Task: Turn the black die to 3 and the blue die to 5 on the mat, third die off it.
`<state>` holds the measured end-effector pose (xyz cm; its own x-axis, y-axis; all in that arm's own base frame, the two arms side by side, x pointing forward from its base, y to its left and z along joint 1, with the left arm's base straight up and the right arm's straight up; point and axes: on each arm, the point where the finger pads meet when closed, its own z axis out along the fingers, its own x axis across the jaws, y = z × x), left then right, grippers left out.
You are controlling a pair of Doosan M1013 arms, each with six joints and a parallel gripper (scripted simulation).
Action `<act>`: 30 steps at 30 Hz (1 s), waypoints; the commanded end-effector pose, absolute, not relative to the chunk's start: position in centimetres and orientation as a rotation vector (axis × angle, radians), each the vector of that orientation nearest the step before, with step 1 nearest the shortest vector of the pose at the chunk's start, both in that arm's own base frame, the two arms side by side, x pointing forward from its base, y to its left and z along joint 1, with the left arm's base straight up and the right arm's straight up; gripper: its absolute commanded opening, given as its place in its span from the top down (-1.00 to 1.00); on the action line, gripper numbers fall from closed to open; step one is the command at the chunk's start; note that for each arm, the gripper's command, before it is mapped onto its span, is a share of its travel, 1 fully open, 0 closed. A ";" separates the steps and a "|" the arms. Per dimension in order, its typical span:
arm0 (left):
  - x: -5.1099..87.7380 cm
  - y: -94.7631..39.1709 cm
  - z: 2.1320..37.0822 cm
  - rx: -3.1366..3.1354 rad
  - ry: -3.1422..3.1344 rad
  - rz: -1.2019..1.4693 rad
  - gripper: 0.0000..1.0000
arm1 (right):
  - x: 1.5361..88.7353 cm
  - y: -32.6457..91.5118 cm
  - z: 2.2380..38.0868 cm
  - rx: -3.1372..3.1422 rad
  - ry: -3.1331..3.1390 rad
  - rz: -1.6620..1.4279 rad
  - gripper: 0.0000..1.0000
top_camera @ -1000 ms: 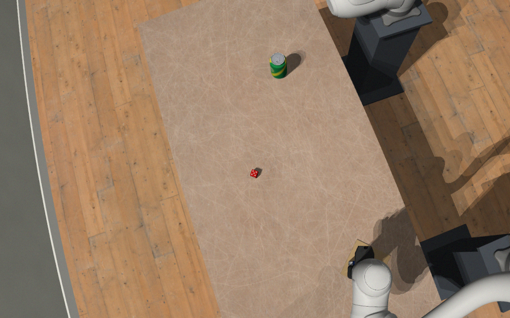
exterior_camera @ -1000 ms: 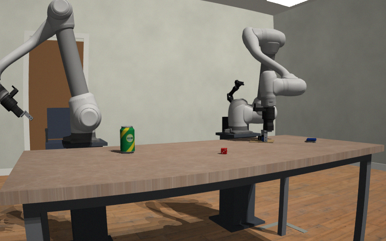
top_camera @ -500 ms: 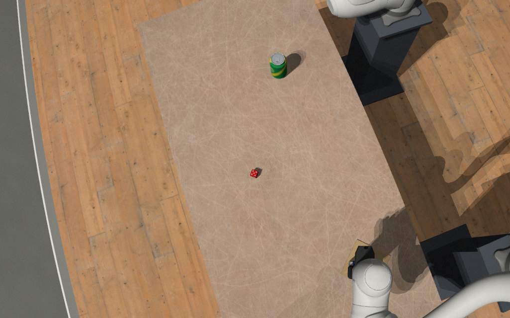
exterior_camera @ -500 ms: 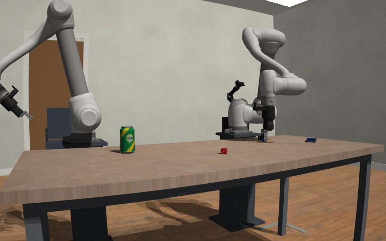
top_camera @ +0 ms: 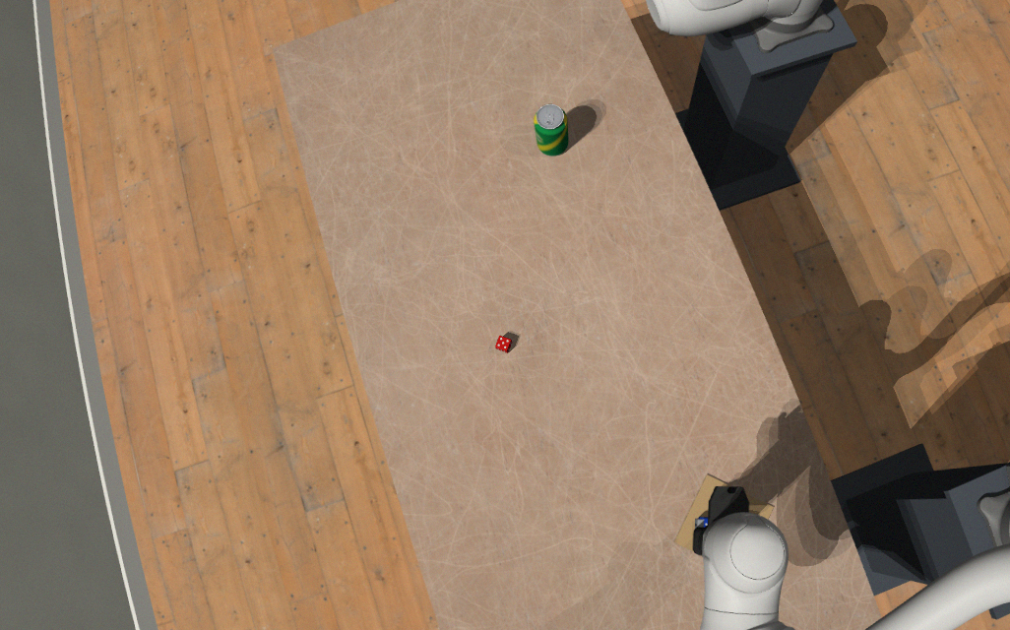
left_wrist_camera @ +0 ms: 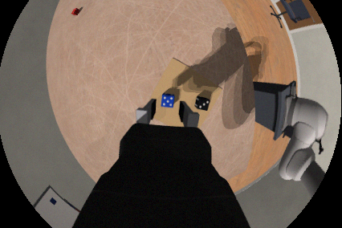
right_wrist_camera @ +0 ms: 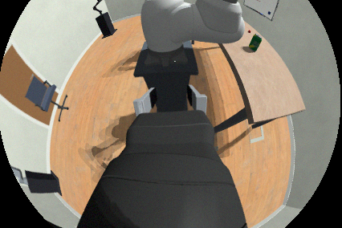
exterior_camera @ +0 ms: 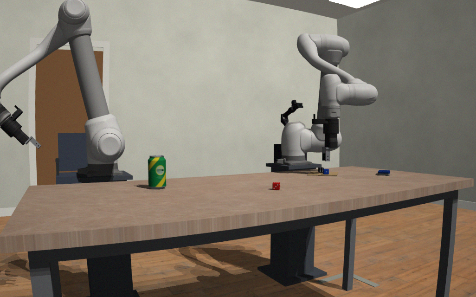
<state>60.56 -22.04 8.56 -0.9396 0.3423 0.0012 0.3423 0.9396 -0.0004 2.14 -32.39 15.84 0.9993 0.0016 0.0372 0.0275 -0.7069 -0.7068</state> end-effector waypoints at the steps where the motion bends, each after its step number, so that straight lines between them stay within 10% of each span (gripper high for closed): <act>1: 60.6 -22.0 10.1 -0.546 -3.094 0.000 -0.57 | 2.2 -32.4 15.9 -2.357 -0.020 -0.043 -1.00; 9: 60.6 -22.0 11.3 -0.546 -3.094 0.000 -0.57 | 2.2 -32.4 15.9 -2.357 -0.020 -0.043 -1.00; 10: 60.6 -22.0 11.3 -0.546 -3.094 0.000 -1.00 | 2.2 -32.4 15.9 -2.357 -0.020 -0.043 -1.00; 30: 60.6 -22.0 11.3 -0.546 -3.094 0.000 -1.00 | 2.2 -32.4 15.9 -2.357 -0.020 -0.043 -1.00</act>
